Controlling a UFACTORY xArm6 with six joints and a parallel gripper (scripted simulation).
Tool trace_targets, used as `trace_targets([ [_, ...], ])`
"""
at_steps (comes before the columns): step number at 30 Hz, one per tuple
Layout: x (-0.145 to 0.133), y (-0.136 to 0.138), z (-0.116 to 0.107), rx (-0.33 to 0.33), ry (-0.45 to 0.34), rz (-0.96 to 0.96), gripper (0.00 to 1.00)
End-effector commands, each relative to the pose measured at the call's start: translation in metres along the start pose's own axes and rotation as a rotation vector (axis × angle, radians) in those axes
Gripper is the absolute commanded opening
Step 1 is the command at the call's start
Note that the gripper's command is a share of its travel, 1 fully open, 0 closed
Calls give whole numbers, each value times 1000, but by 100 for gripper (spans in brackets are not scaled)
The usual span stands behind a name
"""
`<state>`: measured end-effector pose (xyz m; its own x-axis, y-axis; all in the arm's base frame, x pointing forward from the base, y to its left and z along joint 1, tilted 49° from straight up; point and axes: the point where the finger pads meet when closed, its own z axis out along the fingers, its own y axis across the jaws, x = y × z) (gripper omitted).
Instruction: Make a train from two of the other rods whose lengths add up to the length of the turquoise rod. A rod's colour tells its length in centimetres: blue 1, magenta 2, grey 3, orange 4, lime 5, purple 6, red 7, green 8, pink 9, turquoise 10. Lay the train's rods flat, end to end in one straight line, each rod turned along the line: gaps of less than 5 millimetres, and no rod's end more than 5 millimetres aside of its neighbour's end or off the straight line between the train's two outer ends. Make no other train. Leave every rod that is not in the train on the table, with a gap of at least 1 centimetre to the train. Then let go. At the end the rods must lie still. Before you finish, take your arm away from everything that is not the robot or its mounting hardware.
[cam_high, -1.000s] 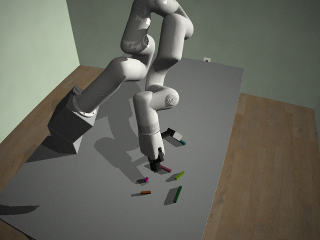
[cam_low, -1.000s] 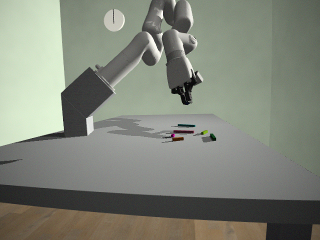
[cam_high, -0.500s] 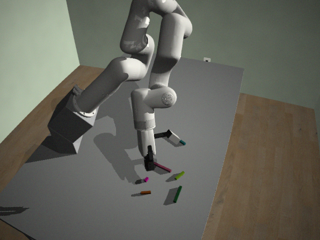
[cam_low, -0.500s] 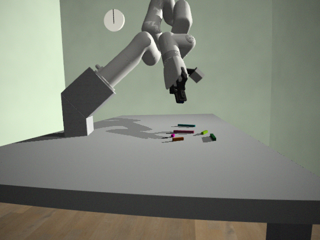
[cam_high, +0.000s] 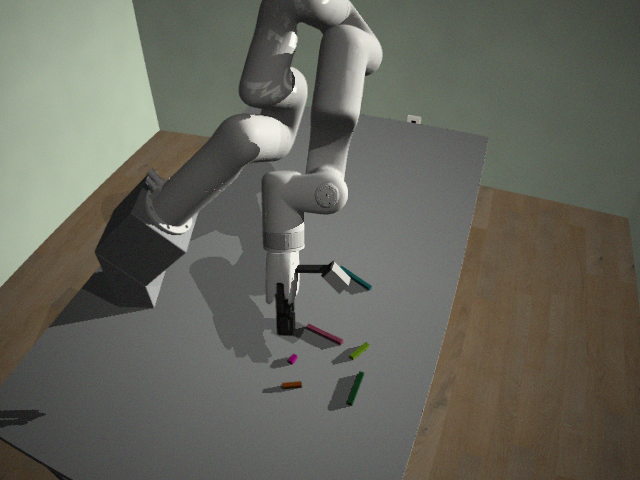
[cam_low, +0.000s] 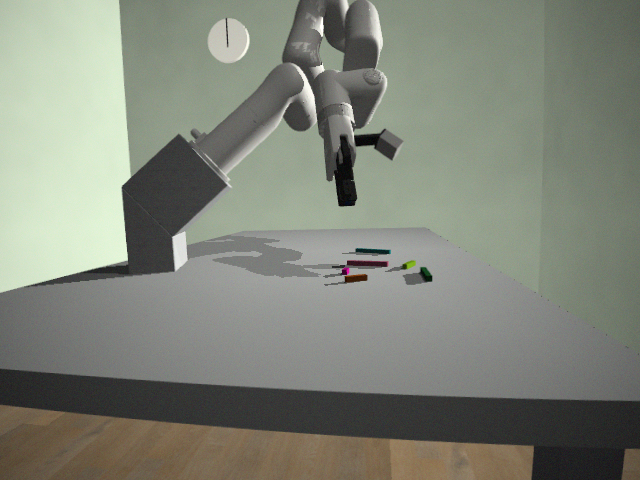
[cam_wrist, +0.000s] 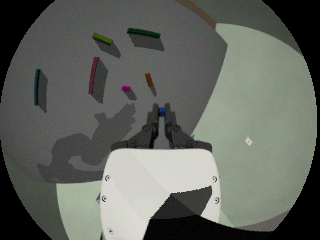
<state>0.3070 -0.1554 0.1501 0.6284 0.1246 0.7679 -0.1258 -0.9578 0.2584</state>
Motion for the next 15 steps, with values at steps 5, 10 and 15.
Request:
trace_targets([
  [5,-16,-13,-7,-39,-66,260,4],
  [10,-23,-22,-10,-44,-94,382,4],
  [15,-29,-32,-14,-47,-122,503,4],
])
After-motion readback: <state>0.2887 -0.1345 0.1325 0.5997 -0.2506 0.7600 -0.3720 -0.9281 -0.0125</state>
